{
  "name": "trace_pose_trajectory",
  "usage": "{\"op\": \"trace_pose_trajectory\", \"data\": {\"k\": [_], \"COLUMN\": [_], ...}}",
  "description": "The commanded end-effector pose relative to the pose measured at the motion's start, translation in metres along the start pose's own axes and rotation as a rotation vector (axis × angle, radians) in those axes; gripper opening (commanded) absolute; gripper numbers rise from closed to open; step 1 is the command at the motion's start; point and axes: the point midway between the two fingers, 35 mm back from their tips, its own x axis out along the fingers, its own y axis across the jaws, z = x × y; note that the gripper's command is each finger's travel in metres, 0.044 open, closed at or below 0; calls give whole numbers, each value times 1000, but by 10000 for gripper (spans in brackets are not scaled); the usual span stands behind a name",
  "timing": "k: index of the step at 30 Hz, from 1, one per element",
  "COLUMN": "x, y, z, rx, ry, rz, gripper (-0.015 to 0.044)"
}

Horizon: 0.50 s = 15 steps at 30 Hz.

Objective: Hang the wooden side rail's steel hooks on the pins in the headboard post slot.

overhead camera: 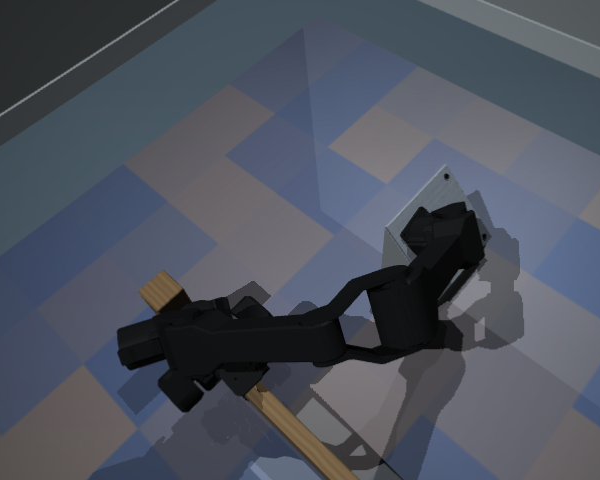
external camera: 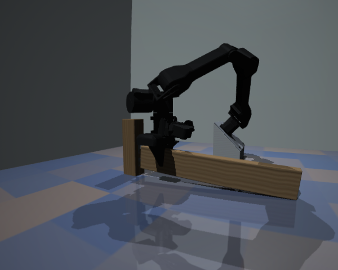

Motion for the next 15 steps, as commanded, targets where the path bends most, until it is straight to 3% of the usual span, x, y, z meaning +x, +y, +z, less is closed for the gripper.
{"op": "trace_pose_trajectory", "data": {"k": [1, 15], "x": [-4, -5], "y": [0, -1], "z": [-5, -6], "rx": [5, 5], "ry": [4, 4], "rz": [-11, -11], "gripper": [0, 0]}}
